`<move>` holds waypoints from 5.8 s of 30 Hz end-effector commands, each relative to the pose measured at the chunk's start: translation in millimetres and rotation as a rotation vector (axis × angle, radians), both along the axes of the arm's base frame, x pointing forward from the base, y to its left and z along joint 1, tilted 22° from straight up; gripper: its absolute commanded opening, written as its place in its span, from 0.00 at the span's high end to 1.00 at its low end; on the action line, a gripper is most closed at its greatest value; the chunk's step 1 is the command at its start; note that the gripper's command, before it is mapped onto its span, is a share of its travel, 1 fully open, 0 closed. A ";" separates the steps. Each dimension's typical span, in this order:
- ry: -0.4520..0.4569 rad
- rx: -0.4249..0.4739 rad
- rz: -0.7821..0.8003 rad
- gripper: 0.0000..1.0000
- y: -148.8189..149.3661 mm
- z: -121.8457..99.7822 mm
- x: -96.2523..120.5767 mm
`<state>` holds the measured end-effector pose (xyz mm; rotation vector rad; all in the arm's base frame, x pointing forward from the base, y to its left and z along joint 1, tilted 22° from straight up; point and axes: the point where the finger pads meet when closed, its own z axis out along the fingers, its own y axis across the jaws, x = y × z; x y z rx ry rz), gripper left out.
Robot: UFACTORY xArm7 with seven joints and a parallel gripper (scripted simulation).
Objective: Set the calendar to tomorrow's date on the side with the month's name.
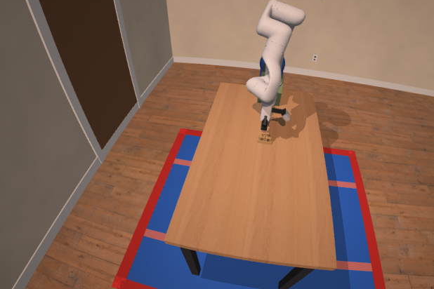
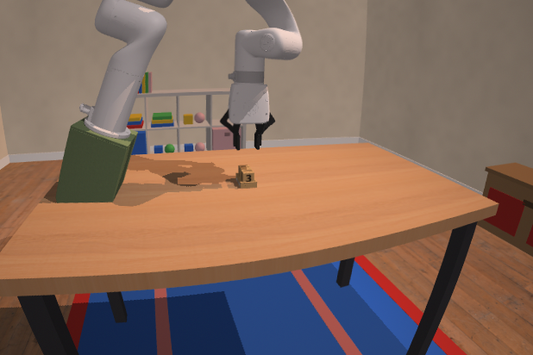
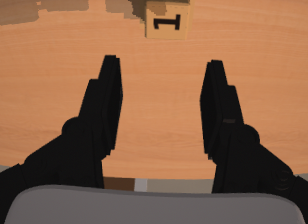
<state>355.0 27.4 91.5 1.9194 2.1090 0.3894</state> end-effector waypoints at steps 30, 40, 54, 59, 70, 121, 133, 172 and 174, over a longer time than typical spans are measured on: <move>-0.001 0.000 0.000 0.51 0.4 -22.9 10.4; -0.001 0.000 0.000 0.51 0.7 -37.7 16.7; -0.001 0.000 0.000 0.51 1.0 -47.6 20.8; -0.001 0.000 0.000 0.51 0.9 -48.6 21.3; -0.001 0.000 0.000 0.51 0.9 -48.8 21.3; -0.001 0.000 0.000 0.51 1.0 -48.5 22.0; -0.001 0.000 0.000 0.51 1.0 -48.5 22.0; 0.004 0.001 0.000 0.51 1.2 -60.6 25.3; 0.003 0.001 0.000 0.51 1.3 -61.4 25.7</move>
